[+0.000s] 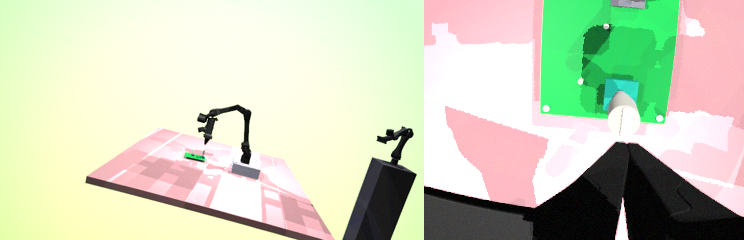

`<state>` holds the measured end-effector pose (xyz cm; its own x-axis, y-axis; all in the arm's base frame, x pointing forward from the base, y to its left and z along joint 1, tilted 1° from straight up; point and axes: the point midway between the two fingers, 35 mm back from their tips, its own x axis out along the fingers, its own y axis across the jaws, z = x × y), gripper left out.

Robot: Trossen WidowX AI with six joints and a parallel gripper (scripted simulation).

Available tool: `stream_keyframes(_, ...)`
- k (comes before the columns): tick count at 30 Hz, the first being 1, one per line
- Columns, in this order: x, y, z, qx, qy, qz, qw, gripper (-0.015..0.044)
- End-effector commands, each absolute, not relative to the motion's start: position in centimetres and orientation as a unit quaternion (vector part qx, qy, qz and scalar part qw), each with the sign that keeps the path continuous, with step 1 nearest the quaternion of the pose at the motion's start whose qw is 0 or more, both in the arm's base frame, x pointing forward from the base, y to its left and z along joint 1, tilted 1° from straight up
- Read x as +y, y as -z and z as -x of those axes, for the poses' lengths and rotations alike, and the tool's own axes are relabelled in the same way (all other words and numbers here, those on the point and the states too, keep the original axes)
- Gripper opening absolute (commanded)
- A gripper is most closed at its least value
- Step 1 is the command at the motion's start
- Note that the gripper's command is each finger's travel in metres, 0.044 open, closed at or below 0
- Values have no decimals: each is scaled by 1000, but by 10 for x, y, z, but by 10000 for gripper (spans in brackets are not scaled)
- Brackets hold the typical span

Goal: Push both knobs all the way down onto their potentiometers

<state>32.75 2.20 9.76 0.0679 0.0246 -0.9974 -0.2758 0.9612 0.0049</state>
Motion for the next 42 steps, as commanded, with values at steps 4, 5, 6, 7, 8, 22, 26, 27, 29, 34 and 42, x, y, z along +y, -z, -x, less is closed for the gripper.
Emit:
stream_keyframes(4, 19, -75, -325, 682, -101, 95, 718, 0)
stream_keyframes(5, 19, -75, -325, 682, -101, 95, 718, 0)
stream_keyframes(6, 19, -75, -325, 682, -101, 95, 718, 0)
stream_keyframes(7, 19, -75, -325, 682, -101, 95, 718, 0)
stream_keyframes(8, 19, -75, -325, 682, -101, 95, 718, 0)
stream_keyframes(22, 19, -60, -326, 682, -101, 95, 718, 0)
stream_keyframes(26, 19, -55, -326, 682, -101, 95, 718, 0)
stream_keyframes(27, 19, -54, -326, 682, -101, 95, 718, 0)
stream_keyframes(29, 19, -54, -326, 682, -101, 95, 718, 0)
stream_keyframes(34, 19, -55, -326, 682, -101, 95, 718, 0)
stream_keyframes(42, 19, -54, -326, 682, -101, 95, 718, 0)
